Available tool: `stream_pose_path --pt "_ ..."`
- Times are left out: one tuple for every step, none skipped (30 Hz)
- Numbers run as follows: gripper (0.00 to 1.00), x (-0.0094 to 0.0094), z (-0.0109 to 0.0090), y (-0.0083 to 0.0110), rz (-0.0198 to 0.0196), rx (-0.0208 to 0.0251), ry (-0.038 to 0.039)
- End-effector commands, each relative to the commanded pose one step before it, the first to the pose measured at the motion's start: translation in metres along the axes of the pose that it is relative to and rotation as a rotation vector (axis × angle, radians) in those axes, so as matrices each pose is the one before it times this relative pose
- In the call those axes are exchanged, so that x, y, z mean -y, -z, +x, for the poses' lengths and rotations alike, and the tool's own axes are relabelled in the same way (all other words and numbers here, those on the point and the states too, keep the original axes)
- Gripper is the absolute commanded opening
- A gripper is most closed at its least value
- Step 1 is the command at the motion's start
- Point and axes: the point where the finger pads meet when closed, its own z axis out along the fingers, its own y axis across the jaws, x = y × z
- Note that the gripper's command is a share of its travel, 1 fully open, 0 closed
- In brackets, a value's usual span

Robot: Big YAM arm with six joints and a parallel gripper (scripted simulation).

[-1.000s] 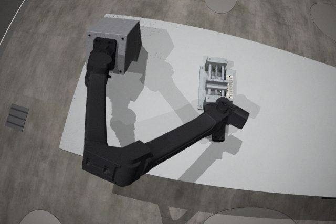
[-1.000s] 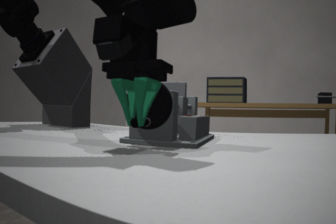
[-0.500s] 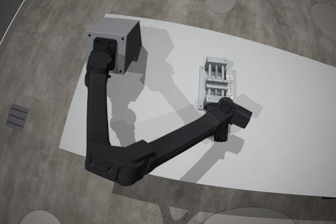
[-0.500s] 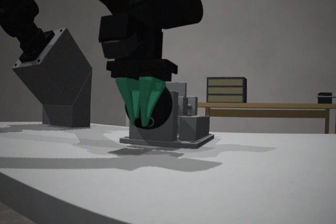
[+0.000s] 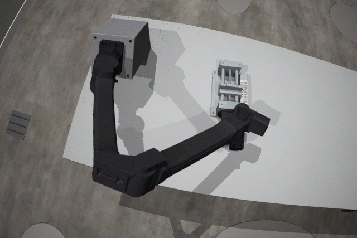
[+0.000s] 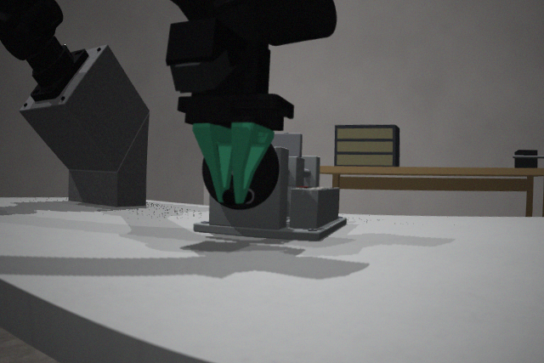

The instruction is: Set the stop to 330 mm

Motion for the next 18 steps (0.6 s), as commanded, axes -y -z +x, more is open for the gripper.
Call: stream_pose_path --pt "0.06 -0.03029 0.00917 0.01464 -0.04585 -0.0078 0.00039" --pt "0.06 -0.00074 -0.00002 0.00072 -0.00009 0.00003 -0.00007" --pt "0.06 -0.00126 -0.00029 0.00053 -0.00251 0.00095 -0.00352" --pt "0.06 -0.00163 -0.0005 0.00032 -0.00446 0.00168 -0.00628" --pt "0.06 -0.00051 -0.00014 0.00014 -0.00125 0.00047 0.00065" --pt "0.06 0.00004 0.00002 0.00002 0.00022 -0.00009 0.00424" --pt "0.06 0.00007 0.00004 0.00003 0.00034 -0.00013 0.00079" --pt "0.06 0.00041 0.00024 0.00016 0.00211 -0.00082 0.0009" --pt "0.06 0.00064 0.00042 0.00038 0.00381 -0.00146 0.00117" --pt "0.06 -0.00037 0.00016 0.00064 0.00145 -0.00057 0.0018" --pt "0.06 -0.00113 -0.00002 0.00088 -0.00012 0.00001 -0.0001" --pt "0.06 -0.00138 -0.00002 0.00109 -0.00014 0.00002 -0.00012" --pt "0.06 -0.00153 -0.00002 0.00122 -0.00016 0.00003 -0.00013" --pt "0.06 0.0 0.0 0.0 0.0 0.0 0.0" --pt "0.06 0.0 0.0 0.0 0.0 0.0 0.0" --pt "0.06 -0.0029 -0.00049 0.00128 -0.00461 0.00161 -0.00641" --pt "0.06 -0.00021 0.00045 0.00124 0.00428 -0.00153 0.00615" --pt "0.06 -0.00136 -0.00002 0.00112 -0.00015 0.00005 -0.00011"
